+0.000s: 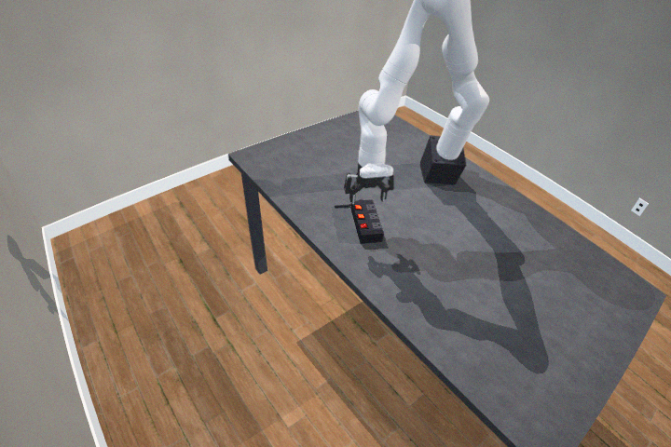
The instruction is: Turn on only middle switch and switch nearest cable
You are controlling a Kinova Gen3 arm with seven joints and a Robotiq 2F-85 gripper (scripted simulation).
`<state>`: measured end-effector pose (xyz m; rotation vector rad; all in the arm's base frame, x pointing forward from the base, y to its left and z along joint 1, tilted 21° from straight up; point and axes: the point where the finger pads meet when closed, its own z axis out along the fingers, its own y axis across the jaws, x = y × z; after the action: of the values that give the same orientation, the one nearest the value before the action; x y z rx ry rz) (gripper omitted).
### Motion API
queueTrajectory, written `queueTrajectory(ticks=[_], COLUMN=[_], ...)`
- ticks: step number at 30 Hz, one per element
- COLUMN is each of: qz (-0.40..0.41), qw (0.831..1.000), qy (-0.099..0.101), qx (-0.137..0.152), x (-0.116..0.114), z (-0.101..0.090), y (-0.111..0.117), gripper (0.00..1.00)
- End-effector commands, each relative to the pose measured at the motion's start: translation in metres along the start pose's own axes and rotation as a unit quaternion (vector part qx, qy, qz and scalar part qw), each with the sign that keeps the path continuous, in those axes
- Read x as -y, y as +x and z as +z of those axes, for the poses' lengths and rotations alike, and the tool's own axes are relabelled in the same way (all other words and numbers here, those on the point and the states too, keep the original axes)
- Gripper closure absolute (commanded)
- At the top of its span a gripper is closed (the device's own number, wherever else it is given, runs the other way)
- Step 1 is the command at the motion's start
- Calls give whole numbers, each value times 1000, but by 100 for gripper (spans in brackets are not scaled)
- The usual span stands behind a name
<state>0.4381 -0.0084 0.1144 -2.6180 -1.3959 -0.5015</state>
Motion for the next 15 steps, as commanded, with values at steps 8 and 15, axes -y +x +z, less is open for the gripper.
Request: queueTrajectory(ticks=[8, 15], qz=[-1, 0], qw=[1000, 1000], qy=[-15, -13], qx=[-2, -2], x=[-9, -7], z=[-45, -48], y=[1, 0], gripper=[0, 0])
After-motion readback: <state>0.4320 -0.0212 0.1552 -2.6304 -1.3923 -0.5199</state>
